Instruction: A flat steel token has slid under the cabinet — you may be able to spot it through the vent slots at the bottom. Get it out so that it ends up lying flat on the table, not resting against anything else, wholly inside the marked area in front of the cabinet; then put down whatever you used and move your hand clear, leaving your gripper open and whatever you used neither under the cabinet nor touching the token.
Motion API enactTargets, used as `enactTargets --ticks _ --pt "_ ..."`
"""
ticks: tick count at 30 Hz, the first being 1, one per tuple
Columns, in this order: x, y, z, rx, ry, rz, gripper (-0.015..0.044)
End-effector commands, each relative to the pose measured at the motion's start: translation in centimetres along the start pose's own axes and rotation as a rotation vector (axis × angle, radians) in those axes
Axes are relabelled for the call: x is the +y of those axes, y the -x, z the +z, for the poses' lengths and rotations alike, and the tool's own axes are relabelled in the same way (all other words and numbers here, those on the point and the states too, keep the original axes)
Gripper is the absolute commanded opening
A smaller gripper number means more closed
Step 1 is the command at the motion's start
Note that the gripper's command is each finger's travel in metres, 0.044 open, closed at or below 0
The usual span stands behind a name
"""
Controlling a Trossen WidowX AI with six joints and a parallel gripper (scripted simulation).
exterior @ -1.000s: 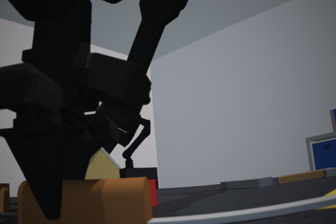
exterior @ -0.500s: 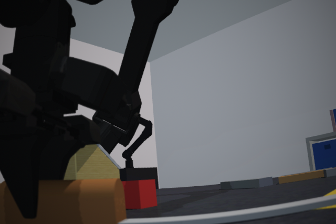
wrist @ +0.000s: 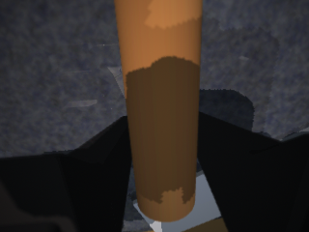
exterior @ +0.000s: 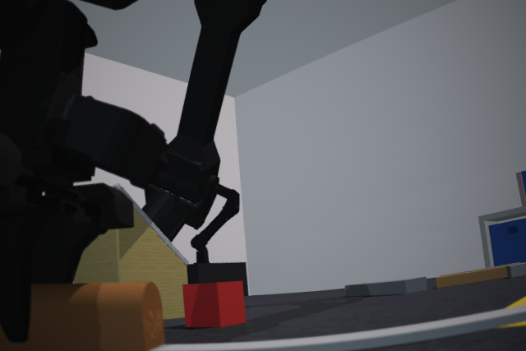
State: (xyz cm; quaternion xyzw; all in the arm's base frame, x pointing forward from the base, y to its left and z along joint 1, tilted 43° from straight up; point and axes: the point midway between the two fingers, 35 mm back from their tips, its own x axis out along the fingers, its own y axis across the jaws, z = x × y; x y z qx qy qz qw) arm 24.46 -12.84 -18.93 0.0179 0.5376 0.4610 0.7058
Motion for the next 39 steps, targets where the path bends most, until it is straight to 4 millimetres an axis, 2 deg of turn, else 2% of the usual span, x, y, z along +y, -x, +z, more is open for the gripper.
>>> enactTargets --ticks 1,18,39 --pt "-0.5 0.2 -0.4 0.000 -0.001 -0.006 0.0000" --pt "-1.4 0.2 -1.2 0.000 -0.002 -0.007 0.0000" --pt "-1.3 0.2 1.8 -0.002 -0.001 -0.006 0.0000"
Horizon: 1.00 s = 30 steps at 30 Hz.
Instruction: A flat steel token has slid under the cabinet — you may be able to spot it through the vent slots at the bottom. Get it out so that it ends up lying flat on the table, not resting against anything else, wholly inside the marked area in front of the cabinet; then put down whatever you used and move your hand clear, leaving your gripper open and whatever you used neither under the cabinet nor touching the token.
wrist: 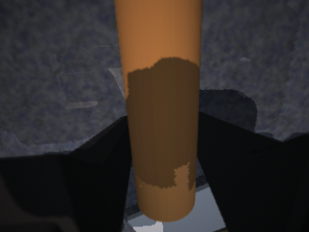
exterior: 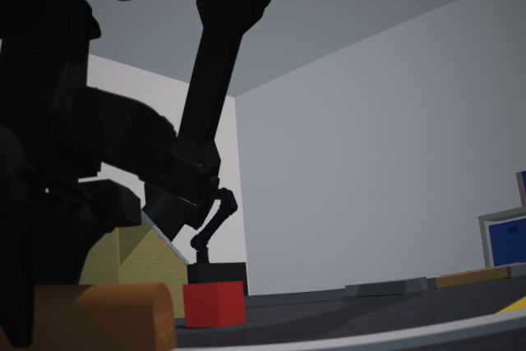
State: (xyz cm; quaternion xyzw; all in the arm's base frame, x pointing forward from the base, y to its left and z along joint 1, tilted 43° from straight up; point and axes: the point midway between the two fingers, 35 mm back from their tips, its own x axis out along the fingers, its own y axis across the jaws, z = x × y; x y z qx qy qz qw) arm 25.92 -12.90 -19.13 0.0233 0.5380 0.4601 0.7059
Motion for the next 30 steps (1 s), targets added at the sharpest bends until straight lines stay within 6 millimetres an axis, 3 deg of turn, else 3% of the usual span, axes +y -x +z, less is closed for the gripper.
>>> enactTargets --ticks 1,23,30 --pt "-0.2 0.3 0.9 0.003 0.008 -0.011 0.0000" --pt "-0.2 0.3 3.8 0.000 0.008 -0.009 0.0000" --pt "-0.1 -0.1 3.5 -0.002 0.005 -0.001 0.0184"
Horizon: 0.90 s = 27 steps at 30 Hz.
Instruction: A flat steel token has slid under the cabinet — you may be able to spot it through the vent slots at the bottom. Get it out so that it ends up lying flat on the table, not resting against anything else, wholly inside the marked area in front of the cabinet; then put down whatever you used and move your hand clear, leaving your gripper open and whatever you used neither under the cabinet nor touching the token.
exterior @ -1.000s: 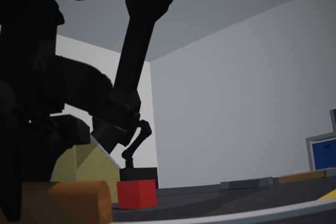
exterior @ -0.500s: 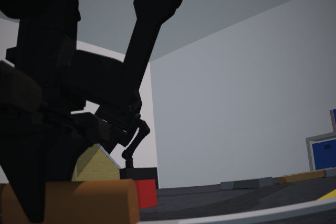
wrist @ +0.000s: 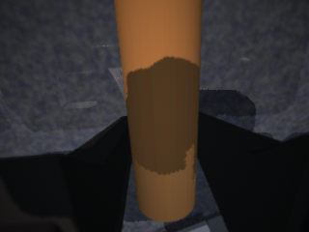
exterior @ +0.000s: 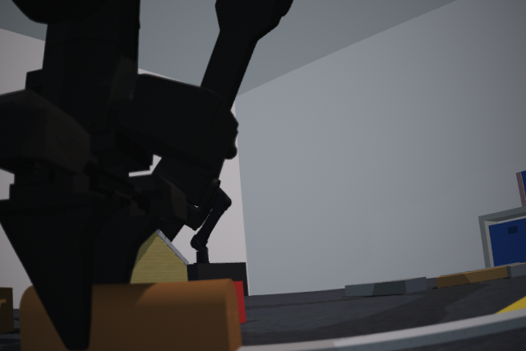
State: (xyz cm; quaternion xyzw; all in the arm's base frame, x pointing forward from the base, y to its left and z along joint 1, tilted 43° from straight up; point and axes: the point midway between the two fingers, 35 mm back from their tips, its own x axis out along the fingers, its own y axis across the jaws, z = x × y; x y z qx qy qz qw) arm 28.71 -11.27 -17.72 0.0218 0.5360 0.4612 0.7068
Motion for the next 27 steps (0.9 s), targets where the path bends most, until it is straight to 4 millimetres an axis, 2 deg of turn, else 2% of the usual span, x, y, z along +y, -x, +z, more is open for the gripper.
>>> enactTargets --ticks 1,5,8,25,27 --pt "0.00 0.00 -0.01 0.000 0.000 0.000 0.0200" --pt "0.00 0.01 0.01 0.000 0.000 0.000 0.0200" --pt "0.00 0.00 0.00 0.003 0.000 -0.007 0.0270" --pt "0.05 -0.28 -0.36 0.003 0.000 -0.008 0.0270" --pt "-0.11 0.00 0.01 -0.001 0.007 -0.011 0.0217"
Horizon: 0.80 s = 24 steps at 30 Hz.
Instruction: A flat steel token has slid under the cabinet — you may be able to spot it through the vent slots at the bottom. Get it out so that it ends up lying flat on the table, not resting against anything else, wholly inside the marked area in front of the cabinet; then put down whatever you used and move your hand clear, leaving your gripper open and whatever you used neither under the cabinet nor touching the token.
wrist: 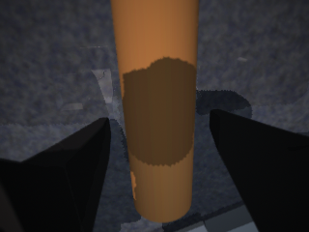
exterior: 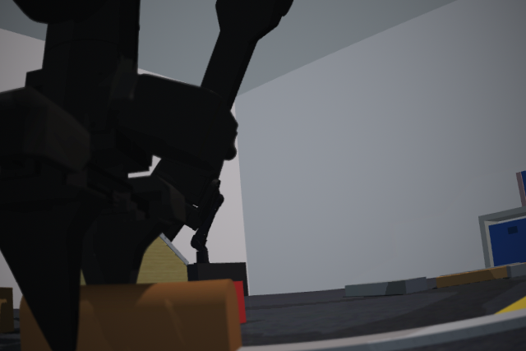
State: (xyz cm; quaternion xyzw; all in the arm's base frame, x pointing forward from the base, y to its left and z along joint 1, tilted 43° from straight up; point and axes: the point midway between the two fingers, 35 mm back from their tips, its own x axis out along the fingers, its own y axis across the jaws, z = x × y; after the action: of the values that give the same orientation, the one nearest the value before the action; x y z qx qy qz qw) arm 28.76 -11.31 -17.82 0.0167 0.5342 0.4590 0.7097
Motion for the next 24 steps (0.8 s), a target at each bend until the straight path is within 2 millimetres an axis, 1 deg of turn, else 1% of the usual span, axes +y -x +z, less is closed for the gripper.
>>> enactTargets --ticks 1,2,11,15,19,24 --pt "0.0 0.0 0.0 0.000 0.000 0.000 0.0191" --pt "0.0 0.0 0.0 0.000 0.000 0.000 0.0165" --pt "0.0 0.0 0.0 0.000 0.000 0.000 0.0105" --pt "0.0 0.0 0.0 0.000 0.000 0.000 0.0000" --pt "0.0 0.0 0.2 0.000 0.000 0.000 0.0000" --pt "0.0 0.0 1.1 0.001 -0.001 0.001 0.0000"
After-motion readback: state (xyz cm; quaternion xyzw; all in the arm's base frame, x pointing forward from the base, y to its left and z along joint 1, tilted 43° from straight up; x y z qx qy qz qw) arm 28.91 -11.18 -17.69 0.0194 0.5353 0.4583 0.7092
